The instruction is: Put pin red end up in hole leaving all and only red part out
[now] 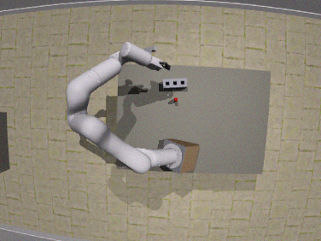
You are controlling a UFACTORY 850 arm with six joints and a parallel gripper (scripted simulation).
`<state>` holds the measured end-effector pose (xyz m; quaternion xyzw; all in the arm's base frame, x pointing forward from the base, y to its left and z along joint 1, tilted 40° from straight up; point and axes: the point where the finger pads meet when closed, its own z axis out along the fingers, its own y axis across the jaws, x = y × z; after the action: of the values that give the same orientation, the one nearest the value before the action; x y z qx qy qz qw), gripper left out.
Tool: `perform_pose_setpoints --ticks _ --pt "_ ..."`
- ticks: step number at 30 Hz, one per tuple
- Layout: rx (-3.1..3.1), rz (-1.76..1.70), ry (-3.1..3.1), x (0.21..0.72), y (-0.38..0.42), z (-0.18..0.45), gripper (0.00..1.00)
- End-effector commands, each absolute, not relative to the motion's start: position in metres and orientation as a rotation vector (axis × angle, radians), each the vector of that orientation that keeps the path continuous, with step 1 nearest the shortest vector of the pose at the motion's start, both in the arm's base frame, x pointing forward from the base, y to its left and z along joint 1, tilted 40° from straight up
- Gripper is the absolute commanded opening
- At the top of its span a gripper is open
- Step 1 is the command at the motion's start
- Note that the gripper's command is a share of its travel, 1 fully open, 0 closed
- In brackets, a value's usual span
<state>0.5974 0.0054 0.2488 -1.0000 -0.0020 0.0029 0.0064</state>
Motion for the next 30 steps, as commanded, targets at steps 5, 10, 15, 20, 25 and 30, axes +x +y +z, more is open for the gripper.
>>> perform_pose_setpoints --ticks 5,10,15,20,25,30 --pt "-3.143 -0.004 -0.003 0.601 0.002 0.251 1.00" --pt "-3.143 -0.004 -0.003 0.601 0.002 0.251 1.00" --pt "-3.142 -0.004 -0.003 0.539 -0.031 0.222 1.00" --pt "-3.142 -0.004 -0.003 0.493 -0.056 0.200 1.00" --pt "-3.142 -0.004 -0.003 0.458 -0.075 0.184 1.00" --pt "-3.146 0.028 0.001 0.453 -0.078 0.183 1.00"
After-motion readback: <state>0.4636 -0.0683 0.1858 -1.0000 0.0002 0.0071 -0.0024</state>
